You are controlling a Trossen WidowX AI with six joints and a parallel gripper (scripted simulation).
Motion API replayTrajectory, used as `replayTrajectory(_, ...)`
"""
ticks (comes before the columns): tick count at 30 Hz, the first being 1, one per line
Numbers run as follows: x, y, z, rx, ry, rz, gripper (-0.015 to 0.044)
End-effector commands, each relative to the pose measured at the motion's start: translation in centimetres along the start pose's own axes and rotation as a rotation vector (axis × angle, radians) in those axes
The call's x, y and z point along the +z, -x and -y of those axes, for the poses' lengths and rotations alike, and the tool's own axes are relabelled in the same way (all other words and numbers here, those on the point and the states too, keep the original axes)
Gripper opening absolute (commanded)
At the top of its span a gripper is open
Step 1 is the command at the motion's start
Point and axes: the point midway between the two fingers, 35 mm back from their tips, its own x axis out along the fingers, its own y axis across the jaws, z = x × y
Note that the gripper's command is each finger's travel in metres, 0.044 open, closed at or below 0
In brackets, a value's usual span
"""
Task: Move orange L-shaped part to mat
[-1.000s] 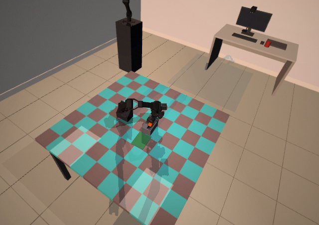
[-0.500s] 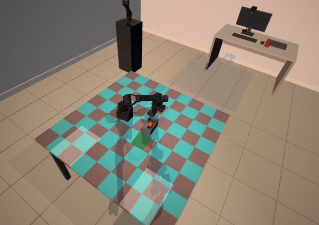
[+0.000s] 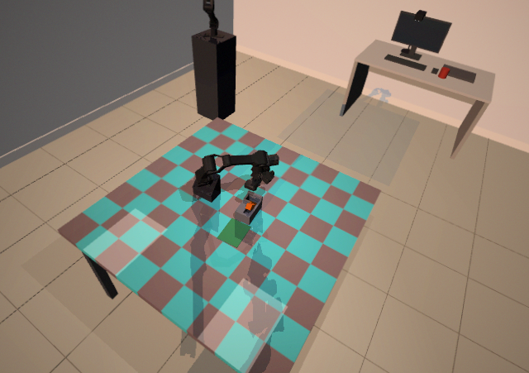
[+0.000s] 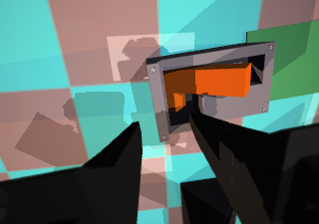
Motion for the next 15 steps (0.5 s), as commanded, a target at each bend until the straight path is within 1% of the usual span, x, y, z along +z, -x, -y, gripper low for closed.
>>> replayTrajectory(1, -0.02, -0.03, 0.01, -0.001, 0.004, 0.001, 0.018)
replayTrajectory(12, -0.02, -0.03, 0.01, -0.001, 0.004, 0.001, 0.018)
replayTrajectory(15, 0.09, 0.02, 0.52, -0.001, -0.099, -0.001, 0.0259)
